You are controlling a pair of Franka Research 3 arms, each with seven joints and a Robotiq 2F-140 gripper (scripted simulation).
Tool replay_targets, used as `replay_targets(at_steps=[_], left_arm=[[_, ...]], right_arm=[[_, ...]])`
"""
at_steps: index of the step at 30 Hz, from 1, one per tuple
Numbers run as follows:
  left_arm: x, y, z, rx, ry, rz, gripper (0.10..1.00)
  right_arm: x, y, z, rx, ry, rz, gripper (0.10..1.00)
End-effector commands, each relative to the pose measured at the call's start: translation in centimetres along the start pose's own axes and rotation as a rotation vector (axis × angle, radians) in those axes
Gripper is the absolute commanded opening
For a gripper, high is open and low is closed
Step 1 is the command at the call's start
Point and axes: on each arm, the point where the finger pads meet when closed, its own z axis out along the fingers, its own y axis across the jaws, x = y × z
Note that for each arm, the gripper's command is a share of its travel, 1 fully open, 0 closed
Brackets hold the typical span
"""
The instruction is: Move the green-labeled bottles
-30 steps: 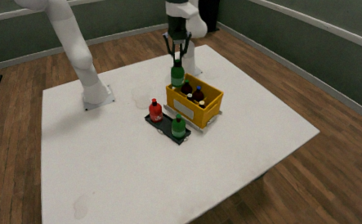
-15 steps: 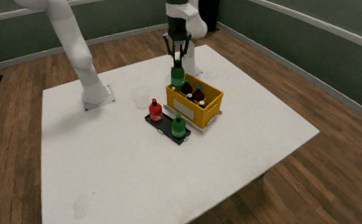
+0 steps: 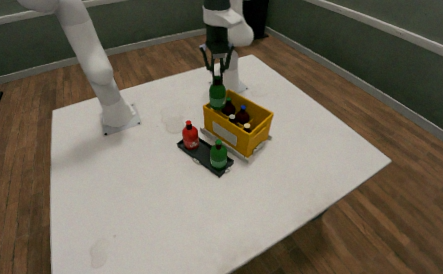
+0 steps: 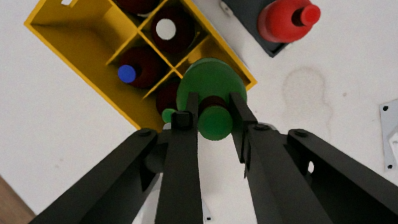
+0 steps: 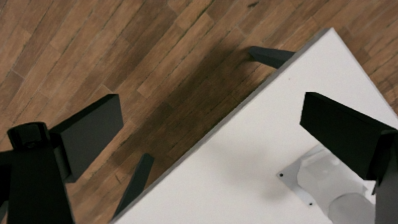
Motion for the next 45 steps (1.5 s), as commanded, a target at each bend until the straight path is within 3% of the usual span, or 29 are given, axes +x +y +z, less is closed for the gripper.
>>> replay_targets(at_steps=[1,21,45], left_arm=[[0.5,0.2,-0.2,-0.008,0.019,0.005,0.099],[0.6,0.3,1.5,-0.008,0.019,0.005,0.099],[0.6,0.3,1.7,-0.008,0.019,0.005,0.099]], right_arm=[[0.1,-0.1,0.0,0.004,0.000,-0.004,1.000],[0.1,-0.1,0.0,0.004,0.000,-0.004,1.000],[0.1,-0.1,0.0,0.004,0.000,-0.004,1.000]])
